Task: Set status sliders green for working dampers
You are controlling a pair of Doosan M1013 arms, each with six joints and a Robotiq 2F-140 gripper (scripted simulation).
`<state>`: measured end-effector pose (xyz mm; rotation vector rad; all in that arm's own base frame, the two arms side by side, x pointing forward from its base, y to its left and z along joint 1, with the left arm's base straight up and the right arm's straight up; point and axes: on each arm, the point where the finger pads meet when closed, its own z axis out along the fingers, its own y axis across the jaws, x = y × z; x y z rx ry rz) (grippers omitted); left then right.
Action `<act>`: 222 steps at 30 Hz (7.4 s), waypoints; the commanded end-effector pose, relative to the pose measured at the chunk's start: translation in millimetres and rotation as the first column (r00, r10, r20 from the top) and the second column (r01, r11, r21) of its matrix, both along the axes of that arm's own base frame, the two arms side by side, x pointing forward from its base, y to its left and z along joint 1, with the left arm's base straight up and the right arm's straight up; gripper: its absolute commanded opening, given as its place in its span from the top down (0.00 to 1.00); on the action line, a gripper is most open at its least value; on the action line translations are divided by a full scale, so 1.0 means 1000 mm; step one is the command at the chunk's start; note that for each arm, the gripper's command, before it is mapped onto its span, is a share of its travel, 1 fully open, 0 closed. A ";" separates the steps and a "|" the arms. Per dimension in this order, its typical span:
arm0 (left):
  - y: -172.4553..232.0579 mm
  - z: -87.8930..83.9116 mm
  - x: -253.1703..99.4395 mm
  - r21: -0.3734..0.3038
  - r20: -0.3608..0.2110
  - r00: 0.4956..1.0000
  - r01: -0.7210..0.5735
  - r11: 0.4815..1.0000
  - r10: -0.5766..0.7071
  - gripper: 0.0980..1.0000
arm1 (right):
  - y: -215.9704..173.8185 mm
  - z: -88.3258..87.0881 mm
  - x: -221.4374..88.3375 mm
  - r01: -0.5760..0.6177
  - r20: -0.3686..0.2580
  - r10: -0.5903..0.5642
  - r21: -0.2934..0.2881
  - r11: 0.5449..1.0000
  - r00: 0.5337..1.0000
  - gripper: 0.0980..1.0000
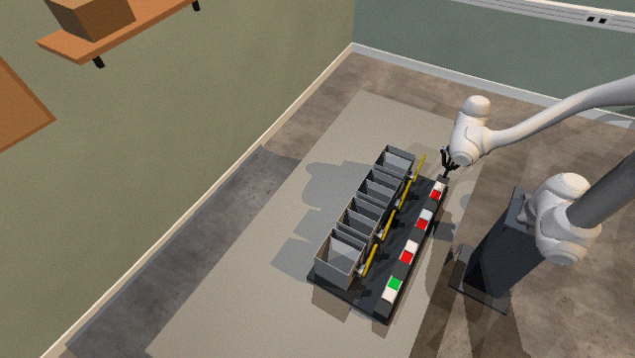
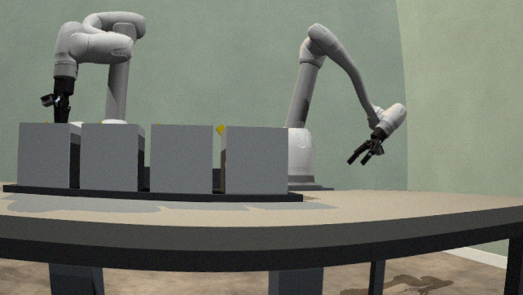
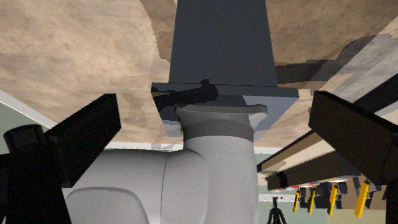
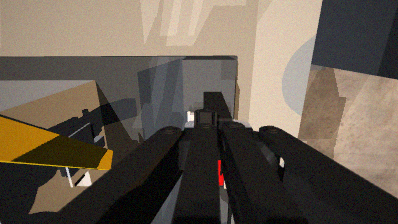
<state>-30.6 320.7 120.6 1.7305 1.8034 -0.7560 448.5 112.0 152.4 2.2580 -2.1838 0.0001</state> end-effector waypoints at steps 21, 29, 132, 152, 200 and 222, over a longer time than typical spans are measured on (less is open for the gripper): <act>0.000 0.000 0.000 0.001 0.000 1.000 0.000 1.000 0.000 0.00 | 0.000 -0.004 0.001 0.000 0.001 0.000 0.001 1.000 1.000 1.00; 0.000 0.000 0.000 0.001 0.000 1.000 0.000 1.000 0.000 0.00 | 0.000 -0.009 0.001 0.000 0.001 0.000 0.001 1.000 1.000 1.00; 0.000 0.000 0.000 0.001 0.000 1.000 0.000 1.000 0.000 0.00 | 0.001 -0.036 0.002 0.000 0.001 0.000 0.001 1.000 1.000 1.00; 0.000 0.000 0.000 0.001 0.000 1.000 0.000 1.000 0.000 0.00 | 0.004 -0.036 0.002 0.000 0.001 0.000 0.001 1.000 1.000 1.00; 0.000 0.000 0.000 0.001 0.000 1.000 0.000 1.000 0.000 0.00 | 0.023 -0.036 0.001 0.000 0.001 0.000 0.001 1.000 1.000 1.00; 0.000 0.000 0.000 0.001 0.000 1.000 0.000 1.000 0.000 0.00 | 0.035 -0.036 0.001 0.000 0.001 0.000 0.001 1.000 1.000 1.00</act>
